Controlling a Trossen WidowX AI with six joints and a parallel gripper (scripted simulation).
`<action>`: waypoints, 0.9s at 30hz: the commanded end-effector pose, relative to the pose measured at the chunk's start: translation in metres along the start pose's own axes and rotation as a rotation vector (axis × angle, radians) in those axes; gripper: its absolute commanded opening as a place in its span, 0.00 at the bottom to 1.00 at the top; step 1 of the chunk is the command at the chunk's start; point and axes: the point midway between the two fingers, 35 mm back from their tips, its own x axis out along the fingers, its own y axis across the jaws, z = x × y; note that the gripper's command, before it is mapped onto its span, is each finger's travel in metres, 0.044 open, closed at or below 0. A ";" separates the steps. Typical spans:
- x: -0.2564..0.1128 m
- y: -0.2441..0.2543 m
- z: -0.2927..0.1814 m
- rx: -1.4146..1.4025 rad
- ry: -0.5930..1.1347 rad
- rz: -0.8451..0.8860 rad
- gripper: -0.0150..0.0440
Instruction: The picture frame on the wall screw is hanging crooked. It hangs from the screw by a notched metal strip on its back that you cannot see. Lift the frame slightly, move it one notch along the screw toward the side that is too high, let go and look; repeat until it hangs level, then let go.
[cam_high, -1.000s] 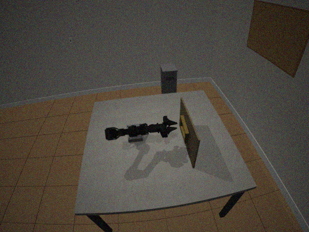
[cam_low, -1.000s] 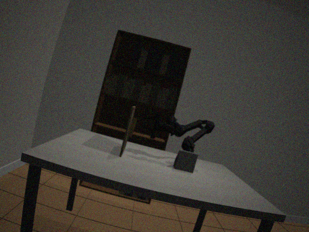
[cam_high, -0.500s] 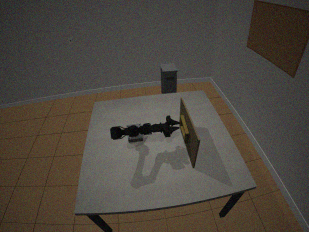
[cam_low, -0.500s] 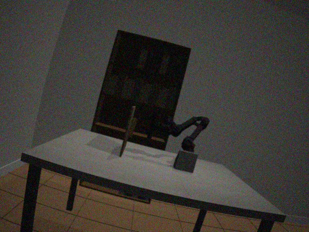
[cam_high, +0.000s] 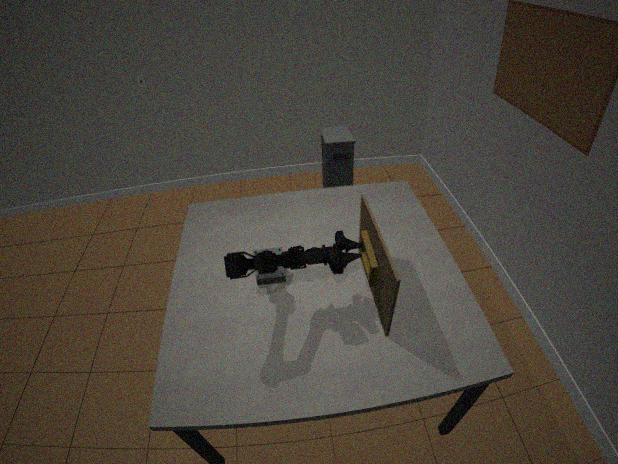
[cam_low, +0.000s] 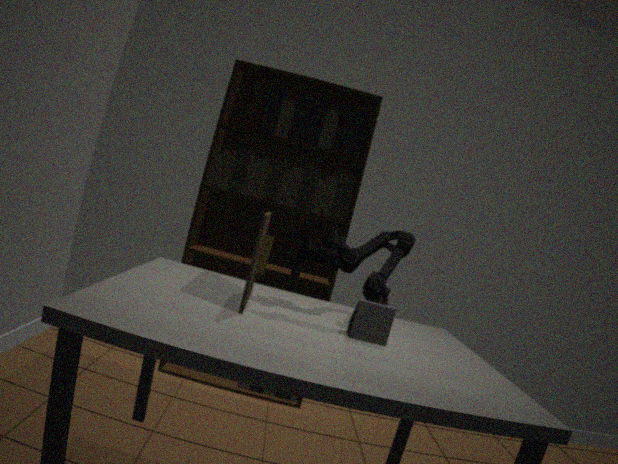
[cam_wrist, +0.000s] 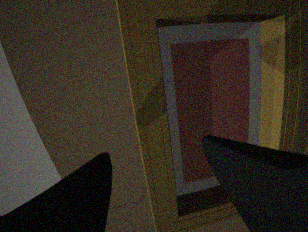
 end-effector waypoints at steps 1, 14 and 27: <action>0.007 0.001 0.000 -0.003 0.001 0.003 0.69; 0.028 0.000 0.000 -0.003 0.000 0.003 0.69; 0.031 0.000 0.000 -0.003 0.000 0.004 0.69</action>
